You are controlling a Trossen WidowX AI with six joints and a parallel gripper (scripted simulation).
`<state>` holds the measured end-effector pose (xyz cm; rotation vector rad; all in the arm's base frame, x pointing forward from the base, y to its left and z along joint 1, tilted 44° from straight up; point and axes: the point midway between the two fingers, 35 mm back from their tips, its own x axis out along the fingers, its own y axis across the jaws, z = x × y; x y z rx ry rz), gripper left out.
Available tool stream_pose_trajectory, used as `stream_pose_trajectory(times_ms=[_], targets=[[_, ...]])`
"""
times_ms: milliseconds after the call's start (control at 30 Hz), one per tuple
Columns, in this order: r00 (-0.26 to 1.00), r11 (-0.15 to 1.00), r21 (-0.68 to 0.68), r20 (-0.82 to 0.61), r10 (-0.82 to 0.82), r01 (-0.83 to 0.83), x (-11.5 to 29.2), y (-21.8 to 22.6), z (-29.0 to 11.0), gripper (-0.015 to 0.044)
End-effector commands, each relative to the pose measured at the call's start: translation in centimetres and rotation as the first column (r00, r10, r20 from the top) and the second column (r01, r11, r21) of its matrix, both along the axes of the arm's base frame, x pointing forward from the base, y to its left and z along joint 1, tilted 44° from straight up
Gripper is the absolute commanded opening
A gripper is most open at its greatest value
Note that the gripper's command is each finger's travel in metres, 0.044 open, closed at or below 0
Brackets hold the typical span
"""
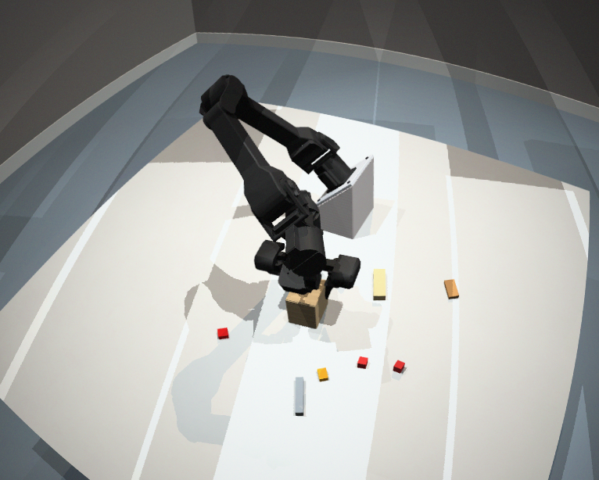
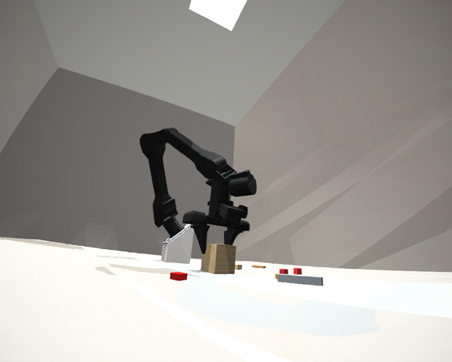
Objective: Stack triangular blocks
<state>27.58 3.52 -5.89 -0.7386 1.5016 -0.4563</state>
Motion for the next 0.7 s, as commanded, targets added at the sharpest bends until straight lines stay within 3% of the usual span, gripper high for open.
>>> stream_pose_trajectory(times_ms=[0,300,533,667], targets=[[1.0,1.0,-0.001,0.0,0.0,0.0,0.0,0.0,0.0,0.044],[1.0,1.0,0.0,0.0,0.0,0.0,0.0,0.2,0.2,0.044],[1.0,1.0,0.005,-0.002,0.001,-0.001,-0.3,7.0,7.1,0.044],[1.0,1.0,0.004,-0.003,0.0,0.0,-0.5,7.7,7.9,0.044]])
